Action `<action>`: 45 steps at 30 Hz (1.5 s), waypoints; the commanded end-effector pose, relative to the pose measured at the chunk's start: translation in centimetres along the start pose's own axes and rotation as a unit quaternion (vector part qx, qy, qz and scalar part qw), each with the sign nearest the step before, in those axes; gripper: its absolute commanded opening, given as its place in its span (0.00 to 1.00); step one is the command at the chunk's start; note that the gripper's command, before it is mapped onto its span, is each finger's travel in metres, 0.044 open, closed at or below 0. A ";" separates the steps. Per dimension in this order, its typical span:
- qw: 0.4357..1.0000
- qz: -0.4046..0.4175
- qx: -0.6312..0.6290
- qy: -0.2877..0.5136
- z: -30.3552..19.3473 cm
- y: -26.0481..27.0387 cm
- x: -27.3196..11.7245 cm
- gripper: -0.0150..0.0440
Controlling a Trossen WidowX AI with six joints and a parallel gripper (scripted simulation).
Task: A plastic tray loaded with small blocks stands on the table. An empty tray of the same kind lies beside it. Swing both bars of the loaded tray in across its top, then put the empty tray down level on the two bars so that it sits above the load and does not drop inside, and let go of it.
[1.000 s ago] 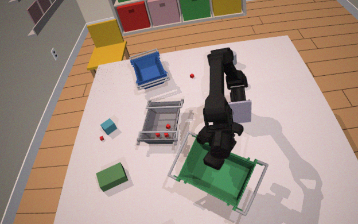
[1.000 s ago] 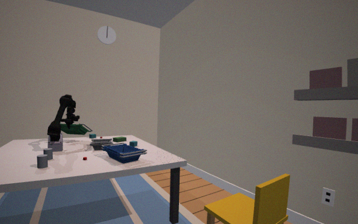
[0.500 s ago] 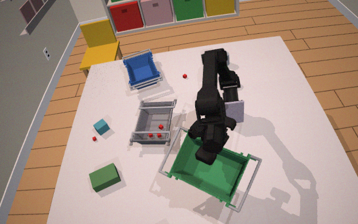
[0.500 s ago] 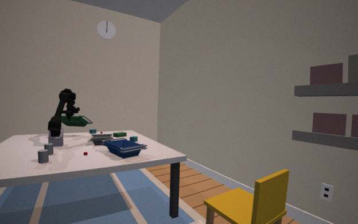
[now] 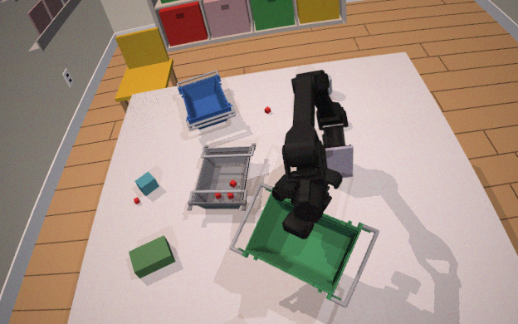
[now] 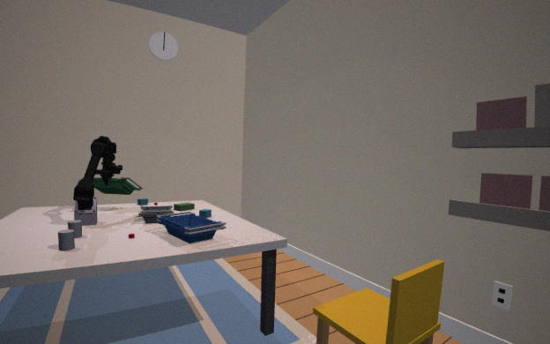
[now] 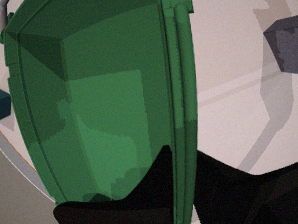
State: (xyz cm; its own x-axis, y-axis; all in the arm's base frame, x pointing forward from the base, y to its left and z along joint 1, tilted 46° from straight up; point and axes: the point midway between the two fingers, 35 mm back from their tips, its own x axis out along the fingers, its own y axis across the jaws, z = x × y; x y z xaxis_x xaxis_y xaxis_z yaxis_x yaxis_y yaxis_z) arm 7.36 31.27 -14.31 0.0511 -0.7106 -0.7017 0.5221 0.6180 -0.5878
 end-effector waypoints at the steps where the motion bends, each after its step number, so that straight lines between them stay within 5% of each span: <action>1: 1.000 0.011 0.003 0.004 -0.1 0.2 -0.7 0.25; 45: 0.944 0.025 0.329 0.017 24.1 -3.0 -3.0 0.25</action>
State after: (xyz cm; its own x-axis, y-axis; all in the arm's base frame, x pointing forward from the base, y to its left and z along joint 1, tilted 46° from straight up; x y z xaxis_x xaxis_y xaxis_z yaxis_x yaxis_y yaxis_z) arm 25.05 24.03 -2.13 0.0460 -0.6745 -0.7368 0.9180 0.3194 -0.2350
